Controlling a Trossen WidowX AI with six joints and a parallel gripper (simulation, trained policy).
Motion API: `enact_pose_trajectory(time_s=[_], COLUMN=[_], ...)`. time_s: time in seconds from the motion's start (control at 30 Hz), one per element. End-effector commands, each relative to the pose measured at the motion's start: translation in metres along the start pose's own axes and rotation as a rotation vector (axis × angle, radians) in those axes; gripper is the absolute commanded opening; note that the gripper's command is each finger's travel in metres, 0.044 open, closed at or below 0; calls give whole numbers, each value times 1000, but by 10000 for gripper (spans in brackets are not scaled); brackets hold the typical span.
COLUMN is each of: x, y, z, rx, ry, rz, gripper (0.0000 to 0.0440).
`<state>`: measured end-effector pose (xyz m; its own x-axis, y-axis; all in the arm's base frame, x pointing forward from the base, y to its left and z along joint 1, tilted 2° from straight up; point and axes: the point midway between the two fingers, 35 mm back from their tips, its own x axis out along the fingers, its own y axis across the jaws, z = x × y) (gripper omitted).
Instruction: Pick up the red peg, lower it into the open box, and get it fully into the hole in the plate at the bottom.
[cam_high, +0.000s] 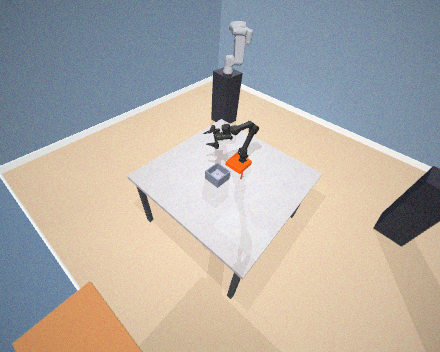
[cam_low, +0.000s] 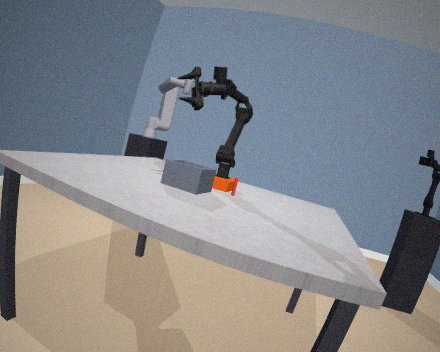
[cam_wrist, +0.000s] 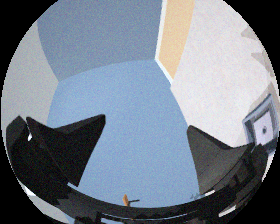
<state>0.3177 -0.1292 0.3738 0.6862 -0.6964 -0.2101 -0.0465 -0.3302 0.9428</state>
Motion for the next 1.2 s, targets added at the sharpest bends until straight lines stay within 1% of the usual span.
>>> enact_pose_trajectory(time_s=[0.0,0.3,0.6,0.87,1.17], x=[-10,-36,-69,-103,-144], y=[-23,-83,-143,-195,-249], z=[-11,-32,-40,-34,-13], rx=[-86,-295,-500,-675,-866], ry=[58,189,314,404,466], rz=[-76,-270,-471,-666,-905], gripper=[440,440,440,440,440])
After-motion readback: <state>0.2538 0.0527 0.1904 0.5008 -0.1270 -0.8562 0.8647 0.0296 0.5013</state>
